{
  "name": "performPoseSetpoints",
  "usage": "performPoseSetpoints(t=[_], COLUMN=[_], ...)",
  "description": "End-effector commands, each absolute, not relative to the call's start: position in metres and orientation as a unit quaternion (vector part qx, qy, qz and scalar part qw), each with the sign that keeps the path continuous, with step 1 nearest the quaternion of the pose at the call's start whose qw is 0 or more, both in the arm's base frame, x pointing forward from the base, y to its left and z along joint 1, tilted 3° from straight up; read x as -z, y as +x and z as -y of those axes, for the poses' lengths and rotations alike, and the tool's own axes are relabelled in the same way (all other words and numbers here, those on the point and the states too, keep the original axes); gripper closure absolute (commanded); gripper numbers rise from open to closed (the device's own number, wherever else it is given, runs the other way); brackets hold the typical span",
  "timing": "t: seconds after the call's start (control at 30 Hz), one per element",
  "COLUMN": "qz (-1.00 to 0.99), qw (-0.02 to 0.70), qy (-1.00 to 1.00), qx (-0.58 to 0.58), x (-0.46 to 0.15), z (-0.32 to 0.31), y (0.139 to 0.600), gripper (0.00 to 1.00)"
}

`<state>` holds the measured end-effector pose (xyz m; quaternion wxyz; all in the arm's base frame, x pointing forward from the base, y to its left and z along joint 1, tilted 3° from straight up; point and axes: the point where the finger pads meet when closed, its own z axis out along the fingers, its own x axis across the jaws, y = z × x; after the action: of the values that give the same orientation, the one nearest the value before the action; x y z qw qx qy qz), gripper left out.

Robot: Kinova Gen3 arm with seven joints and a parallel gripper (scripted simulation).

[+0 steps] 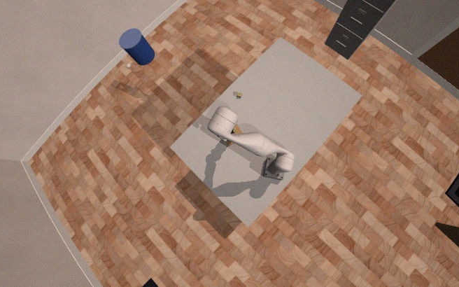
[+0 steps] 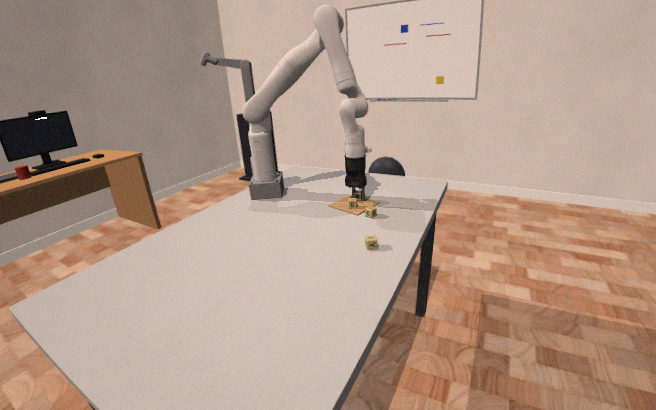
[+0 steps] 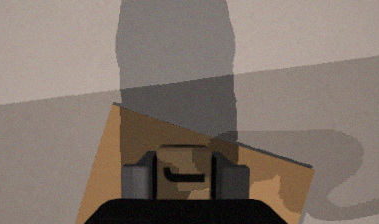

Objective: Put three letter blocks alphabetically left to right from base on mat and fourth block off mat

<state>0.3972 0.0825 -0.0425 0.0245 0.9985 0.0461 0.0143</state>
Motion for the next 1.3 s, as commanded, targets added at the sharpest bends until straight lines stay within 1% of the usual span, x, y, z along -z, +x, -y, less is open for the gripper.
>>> performPoseSetpoints(t=[0.0, 1.07, 1.1, 1.17, 1.2, 1.27], qz=[-0.046, -0.046, -0.046, -0.046, -0.046, -0.046], qw=[0.024, 0.024, 0.024, 0.024, 0.024, 0.024], qy=[0.999, 0.999, 0.999, 0.999, 0.999, 0.999], qx=[-0.015, -0.015, -0.015, -0.015, -0.015, -0.015], x=[0.0421, 0.0421, 0.0421, 0.0421, 0.0421, 0.0421], z=[-0.0825, -0.0825, -0.0825, -0.0825, -0.0825, -0.0825], y=[0.3977, 0.3977, 0.3977, 0.3977, 0.3977, 0.3977], gripper=[0.43, 0.43, 0.37, 0.37, 0.31, 0.31])
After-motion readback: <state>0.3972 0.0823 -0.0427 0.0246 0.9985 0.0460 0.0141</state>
